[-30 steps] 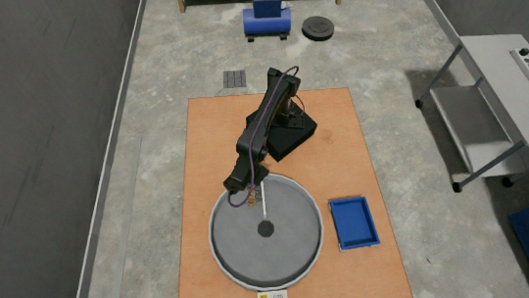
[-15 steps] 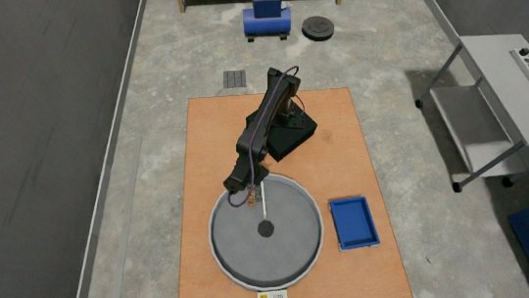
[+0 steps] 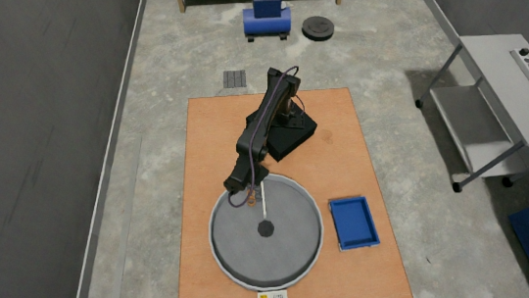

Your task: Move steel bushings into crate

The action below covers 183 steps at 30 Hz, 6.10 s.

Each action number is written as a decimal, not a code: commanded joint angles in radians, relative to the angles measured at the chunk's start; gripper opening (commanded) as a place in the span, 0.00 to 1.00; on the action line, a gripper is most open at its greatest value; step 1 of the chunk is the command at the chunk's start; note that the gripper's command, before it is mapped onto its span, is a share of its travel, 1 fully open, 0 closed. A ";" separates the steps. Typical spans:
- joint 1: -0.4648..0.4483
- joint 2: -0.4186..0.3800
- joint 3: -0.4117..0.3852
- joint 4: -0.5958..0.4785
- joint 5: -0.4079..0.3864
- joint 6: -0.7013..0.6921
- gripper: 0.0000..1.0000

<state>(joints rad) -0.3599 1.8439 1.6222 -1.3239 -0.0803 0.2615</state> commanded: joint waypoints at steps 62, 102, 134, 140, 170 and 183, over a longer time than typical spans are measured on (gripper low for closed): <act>-0.094 -0.031 -0.352 0.348 -0.004 -1.057 0.13; -0.105 -0.042 -0.336 0.348 -0.006 -1.071 0.13; -0.095 -0.035 -0.327 0.336 -0.007 -1.062 0.13; -0.094 -0.034 -0.326 0.336 -0.007 -1.062 0.13; -0.094 -0.034 -0.326 0.336 -0.007 -1.062 0.13; -0.083 -0.017 -0.314 0.341 -0.007 -1.055 0.13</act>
<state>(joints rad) -0.4538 1.8439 1.2682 -0.9852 -0.0750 -0.8009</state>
